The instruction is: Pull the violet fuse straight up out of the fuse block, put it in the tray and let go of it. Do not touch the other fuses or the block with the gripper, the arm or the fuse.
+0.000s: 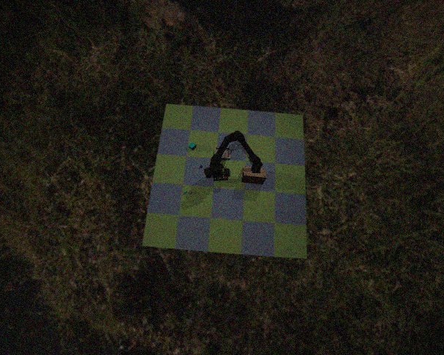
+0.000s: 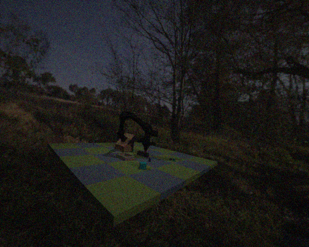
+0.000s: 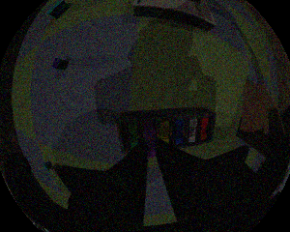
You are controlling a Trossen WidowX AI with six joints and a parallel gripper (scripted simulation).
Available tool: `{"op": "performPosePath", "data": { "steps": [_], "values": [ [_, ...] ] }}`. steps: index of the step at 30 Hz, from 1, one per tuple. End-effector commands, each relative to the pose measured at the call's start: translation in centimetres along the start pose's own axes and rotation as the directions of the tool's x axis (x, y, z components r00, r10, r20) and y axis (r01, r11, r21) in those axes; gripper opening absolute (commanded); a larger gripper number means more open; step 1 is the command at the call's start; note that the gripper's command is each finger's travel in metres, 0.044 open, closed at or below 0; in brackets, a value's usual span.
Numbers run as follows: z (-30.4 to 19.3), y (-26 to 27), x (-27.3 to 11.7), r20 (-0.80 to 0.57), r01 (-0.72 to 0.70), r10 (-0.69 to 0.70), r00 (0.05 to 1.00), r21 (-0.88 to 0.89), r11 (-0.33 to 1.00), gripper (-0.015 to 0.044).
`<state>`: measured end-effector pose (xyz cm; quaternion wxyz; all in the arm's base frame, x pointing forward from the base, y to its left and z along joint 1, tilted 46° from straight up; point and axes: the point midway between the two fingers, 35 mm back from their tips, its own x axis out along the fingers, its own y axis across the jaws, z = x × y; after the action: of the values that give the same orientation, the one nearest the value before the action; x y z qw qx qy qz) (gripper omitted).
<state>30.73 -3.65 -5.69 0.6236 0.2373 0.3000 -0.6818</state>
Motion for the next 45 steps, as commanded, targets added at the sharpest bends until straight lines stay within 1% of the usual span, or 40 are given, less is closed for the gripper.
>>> {"op": "performPosePath", "data": {
  "steps": [1, 31, 45],
  "values": [
    [0.0, 0.0, -0.2, -0.005, 0.002, -0.002, 1.000, 0.005, 1.000, 0.0000],
    [0.0, -0.1, -1.8, -0.003, 0.001, -0.001, 1.000, 0.003, 1.000, 0.0000],
    [0.0, -0.1, -3.9, -0.004, 0.001, -0.001, 1.000, 0.003, 1.000, 0.0000]
  ]
}}
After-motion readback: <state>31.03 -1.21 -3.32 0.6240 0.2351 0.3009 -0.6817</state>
